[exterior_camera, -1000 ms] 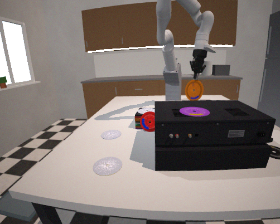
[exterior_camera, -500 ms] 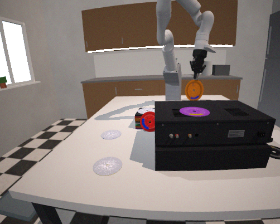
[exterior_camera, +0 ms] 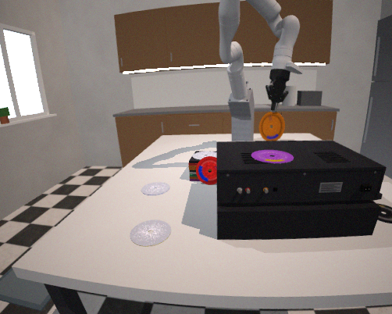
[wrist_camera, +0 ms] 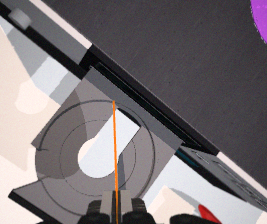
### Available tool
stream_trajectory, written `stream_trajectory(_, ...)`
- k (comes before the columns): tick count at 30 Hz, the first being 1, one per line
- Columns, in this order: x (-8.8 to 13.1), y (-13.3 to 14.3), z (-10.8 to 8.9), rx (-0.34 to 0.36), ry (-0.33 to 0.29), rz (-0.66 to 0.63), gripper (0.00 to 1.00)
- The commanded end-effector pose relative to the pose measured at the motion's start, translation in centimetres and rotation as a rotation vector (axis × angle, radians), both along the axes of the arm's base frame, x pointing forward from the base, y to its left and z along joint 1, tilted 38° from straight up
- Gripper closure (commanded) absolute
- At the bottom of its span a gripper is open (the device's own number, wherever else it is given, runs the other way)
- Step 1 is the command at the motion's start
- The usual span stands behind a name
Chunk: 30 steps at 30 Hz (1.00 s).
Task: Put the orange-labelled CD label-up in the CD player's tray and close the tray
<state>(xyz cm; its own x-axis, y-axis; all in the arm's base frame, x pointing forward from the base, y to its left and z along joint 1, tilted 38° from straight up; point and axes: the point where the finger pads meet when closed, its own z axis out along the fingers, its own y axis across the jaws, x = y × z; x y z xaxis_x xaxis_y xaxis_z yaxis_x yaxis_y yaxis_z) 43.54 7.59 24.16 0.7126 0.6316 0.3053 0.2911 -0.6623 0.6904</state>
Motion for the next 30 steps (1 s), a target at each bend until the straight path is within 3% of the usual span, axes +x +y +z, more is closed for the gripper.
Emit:
stream_trajectory(1,0.0,0.04,0.05,0.001,-0.001,0.001,0.89)
stream_trajectory(30,-0.09,0.23,-0.16,-0.015,-0.014,-0.006,0.89)
